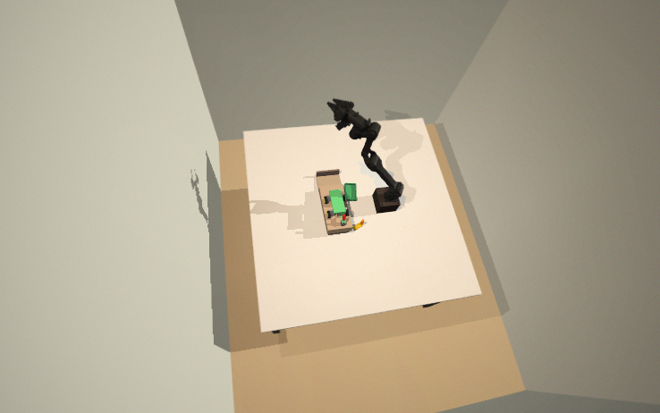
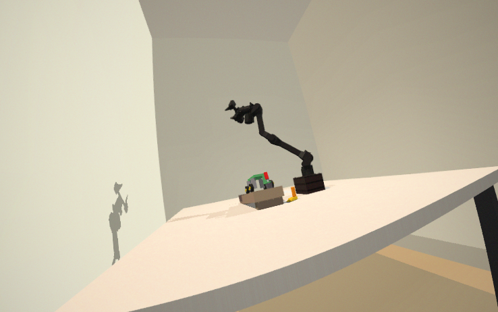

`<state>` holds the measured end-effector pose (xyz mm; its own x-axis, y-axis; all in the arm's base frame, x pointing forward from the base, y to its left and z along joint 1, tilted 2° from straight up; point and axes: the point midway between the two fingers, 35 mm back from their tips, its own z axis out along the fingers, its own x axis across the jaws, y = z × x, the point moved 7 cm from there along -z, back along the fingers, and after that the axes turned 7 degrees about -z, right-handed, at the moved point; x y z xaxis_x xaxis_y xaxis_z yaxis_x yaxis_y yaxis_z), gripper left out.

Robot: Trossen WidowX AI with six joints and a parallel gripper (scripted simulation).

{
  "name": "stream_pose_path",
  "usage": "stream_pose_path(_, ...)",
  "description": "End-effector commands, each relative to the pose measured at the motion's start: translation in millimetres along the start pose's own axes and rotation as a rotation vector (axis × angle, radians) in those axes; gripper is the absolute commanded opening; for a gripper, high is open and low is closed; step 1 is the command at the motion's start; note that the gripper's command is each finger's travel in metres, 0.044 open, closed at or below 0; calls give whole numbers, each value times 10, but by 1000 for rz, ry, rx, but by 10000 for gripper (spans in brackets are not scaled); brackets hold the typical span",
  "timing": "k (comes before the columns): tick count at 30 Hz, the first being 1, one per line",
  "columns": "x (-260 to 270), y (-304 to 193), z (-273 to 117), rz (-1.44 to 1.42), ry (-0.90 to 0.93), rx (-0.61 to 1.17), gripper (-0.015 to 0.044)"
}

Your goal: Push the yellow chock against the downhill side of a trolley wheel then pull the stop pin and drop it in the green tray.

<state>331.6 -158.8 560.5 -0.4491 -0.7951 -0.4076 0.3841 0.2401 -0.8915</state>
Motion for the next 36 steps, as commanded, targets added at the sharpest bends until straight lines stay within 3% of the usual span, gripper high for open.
stream_pose_path(1,7,-23,-10,-1,-1,7,374)
stream_pose_path(8,205,-781,-434,-100,-12,298,190)
stream_pose_path(21,240,-1742,-1572,-317,12,872,190)
stream_pose_path(24,198,-1922,-1982,-385,34,1040,190)
stream_pose_path(36,-217,-2057,-3364,-751,167,1562,190)
